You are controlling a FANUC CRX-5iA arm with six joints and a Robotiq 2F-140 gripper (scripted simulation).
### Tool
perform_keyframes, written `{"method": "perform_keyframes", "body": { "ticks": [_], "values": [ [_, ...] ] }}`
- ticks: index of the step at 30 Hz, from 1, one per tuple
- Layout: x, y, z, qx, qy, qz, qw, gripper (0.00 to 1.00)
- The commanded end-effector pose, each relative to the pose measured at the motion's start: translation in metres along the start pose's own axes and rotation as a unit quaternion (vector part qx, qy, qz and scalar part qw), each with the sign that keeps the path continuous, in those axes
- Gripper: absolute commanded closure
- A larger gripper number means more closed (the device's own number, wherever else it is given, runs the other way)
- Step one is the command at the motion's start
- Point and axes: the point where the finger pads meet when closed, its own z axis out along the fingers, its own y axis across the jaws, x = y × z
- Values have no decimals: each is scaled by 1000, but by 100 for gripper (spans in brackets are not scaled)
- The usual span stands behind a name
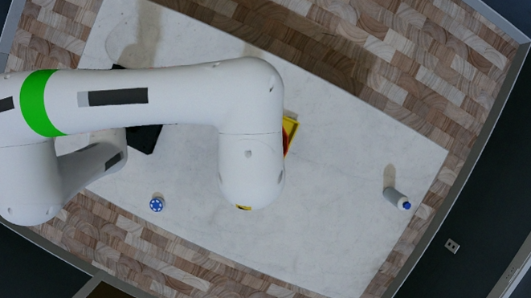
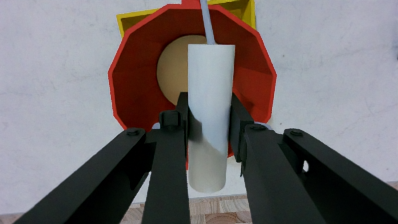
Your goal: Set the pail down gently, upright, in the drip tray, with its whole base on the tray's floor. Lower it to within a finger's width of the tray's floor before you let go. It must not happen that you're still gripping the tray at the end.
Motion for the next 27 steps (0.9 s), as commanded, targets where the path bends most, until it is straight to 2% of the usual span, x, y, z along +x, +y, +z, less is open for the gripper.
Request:
{"method": "perform_keyframes", "body": {
  "ticks": [1, 27],
  "values": [
    [0, 0, 3, 1, 0, 0, 1000, 90],
    [0, 0, 22, 1, 0, 0, 1000, 90]
  ]
}}
